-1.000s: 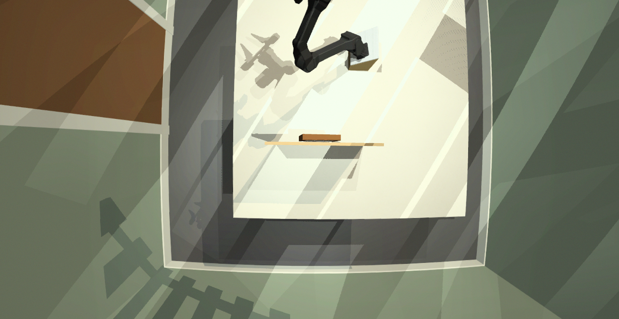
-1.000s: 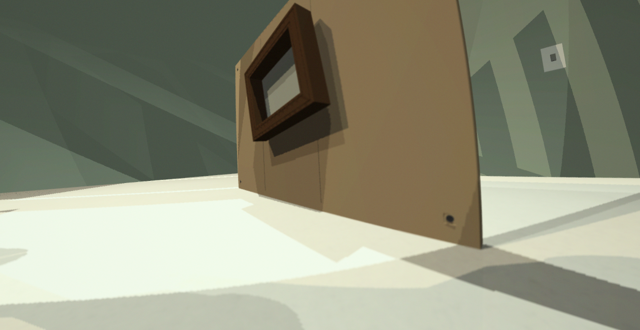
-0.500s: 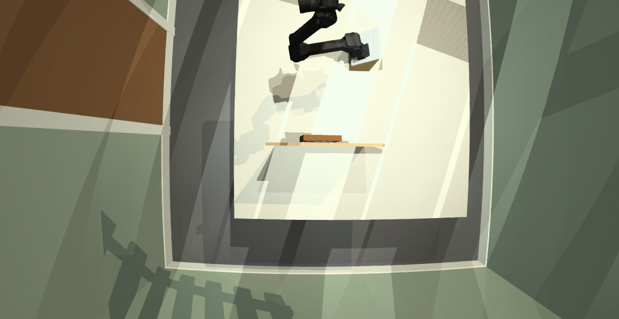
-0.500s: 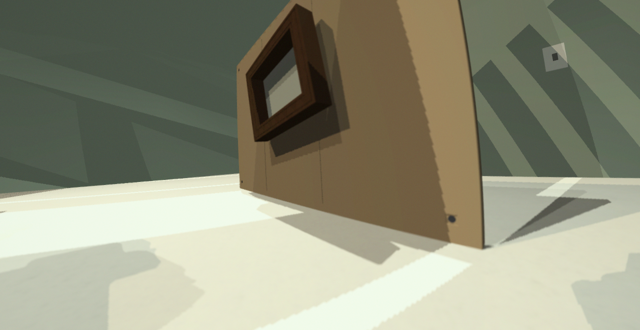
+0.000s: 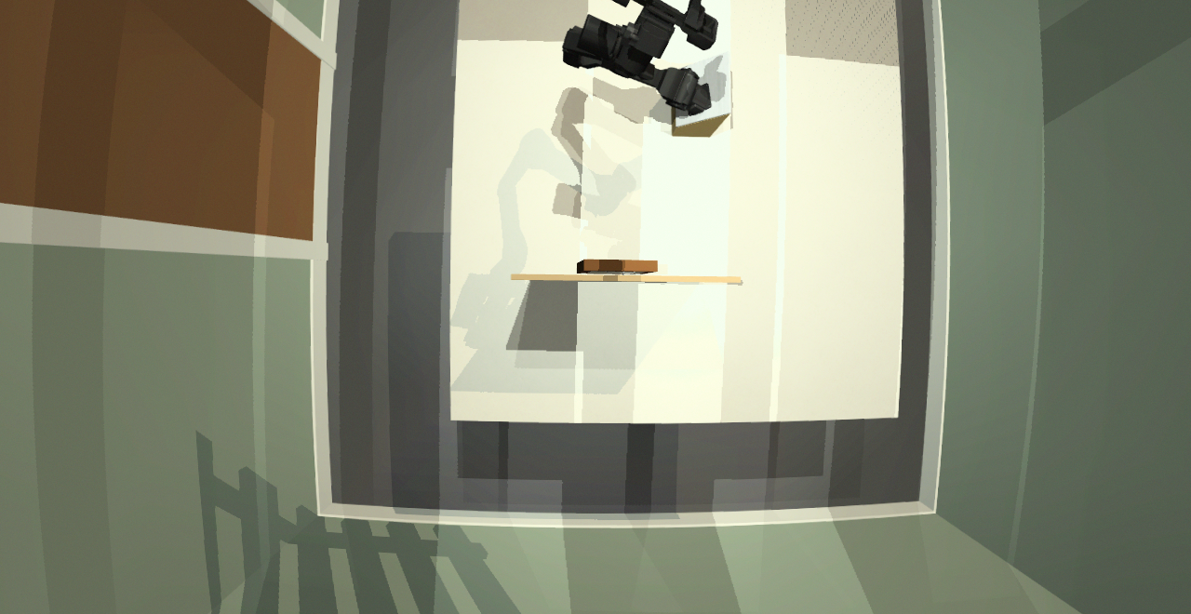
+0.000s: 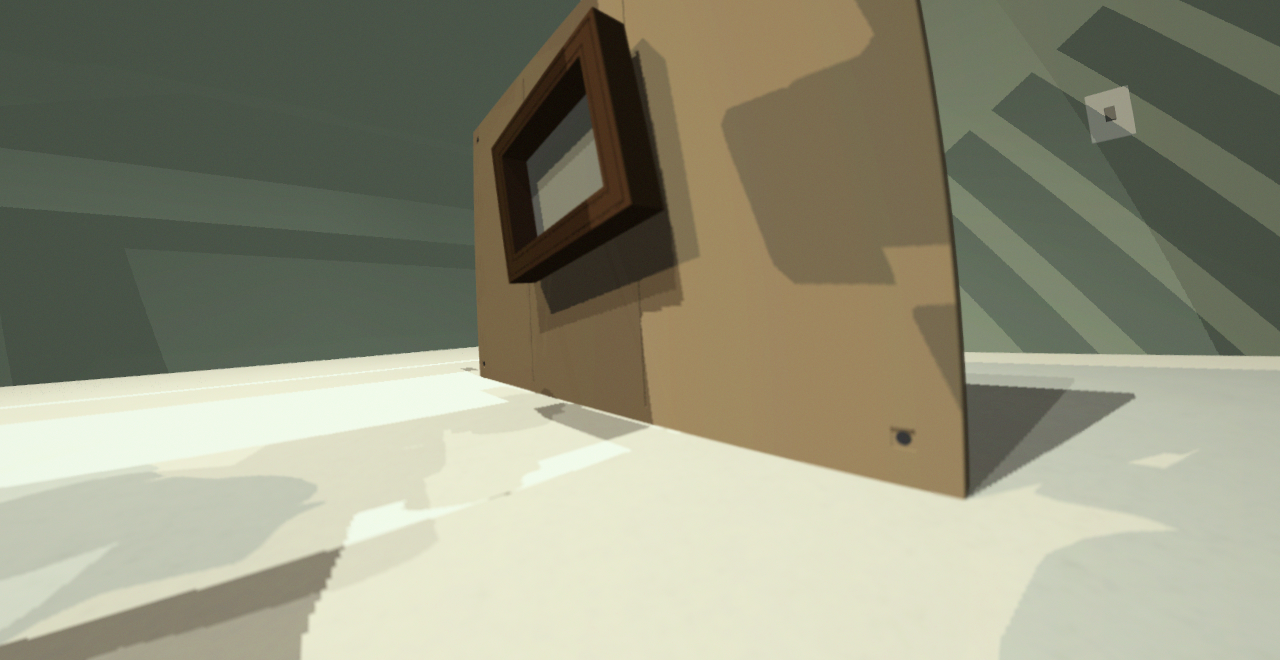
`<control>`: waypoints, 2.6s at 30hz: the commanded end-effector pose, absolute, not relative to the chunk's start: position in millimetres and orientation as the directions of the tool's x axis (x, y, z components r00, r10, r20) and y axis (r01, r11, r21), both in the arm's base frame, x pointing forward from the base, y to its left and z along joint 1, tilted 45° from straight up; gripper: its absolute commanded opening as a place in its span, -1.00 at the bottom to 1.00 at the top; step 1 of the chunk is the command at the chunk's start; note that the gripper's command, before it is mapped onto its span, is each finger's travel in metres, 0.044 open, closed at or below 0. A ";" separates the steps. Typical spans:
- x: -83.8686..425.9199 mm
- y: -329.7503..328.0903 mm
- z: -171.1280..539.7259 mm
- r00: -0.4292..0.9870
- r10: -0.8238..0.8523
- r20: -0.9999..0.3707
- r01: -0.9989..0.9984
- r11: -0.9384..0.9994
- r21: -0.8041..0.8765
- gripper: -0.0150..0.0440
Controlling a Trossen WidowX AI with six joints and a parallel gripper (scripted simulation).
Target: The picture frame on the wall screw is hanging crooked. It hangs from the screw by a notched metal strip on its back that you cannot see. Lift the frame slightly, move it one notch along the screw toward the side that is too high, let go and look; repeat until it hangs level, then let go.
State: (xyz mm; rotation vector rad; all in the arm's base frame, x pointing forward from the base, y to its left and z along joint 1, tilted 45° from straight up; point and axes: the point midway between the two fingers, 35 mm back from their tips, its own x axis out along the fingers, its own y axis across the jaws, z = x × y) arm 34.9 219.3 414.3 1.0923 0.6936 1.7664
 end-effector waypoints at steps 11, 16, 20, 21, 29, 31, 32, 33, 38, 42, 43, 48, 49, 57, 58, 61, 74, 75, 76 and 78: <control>153.9 152.1 358.6 0.451 0.856 0.252 -0.634 0.109 0.765 0.39; 183.2 110.0 337.5 0.660 0.722 0.205 -0.590 0.330 0.737 0.39; 198.7 72.7 320.2 0.798 0.579 0.167 -0.504 0.490 0.711 0.39; 201.4 63.0 315.8 0.828 0.539 0.157 -0.477 0.527 0.704 0.39; 205.9 -15.8 280.1 0.981 0.176 0.079 -0.185 0.745 0.641 0.39; 202.3 -35.0 271.0 0.995 0.078 0.059 -0.098 0.775 0.624 0.39; 199.9 -44.4 266.5 0.998 0.029 0.049 -0.053 0.787 0.615 0.39; 197.0 -53.7 261.9 0.999 -0.020 0.039 -0.008 0.795 0.606 0.39; 188.0 -75.8 250.4 0.990 -0.142 0.015 0.107 0.805 0.583 0.39; 188.0 -75.8 250.4 0.990 -0.142 0.015 0.107 0.805 0.583 0.39; 188.0 -75.8 250.4 0.990 -0.142 0.015 0.107 0.805 0.583 0.39; 188.0 -75.8 250.4 0.990 -0.142 0.015 0.107 0.805 0.583 0.39; 188.0 -75.8 250.4 0.990 -0.142 0.015 0.107 0.805 0.583 0.39; 188.0 -75.8 250.4 0.990 -0.142 0.015 0.107 0.805 0.583 0.39; 188.0 -75.8 250.4 0.990 -0.142 0.015 0.107 0.805 0.583 0.39; 188.0 -75.8 250.4 0.990 -0.142 0.015 0.107 0.805 0.583 0.39; 188.0 -75.8 250.4 0.990 -0.142 0.015 0.107 0.805 0.583 0.39; 188.0 -75.8 250.4 0.990 -0.142 0.015 0.107 0.805 0.583 0.39; 188.0 -75.8 250.4 0.990 -0.142 0.015 0.107 0.805 0.583 0.39; 188.0 -75.8 250.4 0.990 -0.142 0.015 0.107 0.805 0.583 0.39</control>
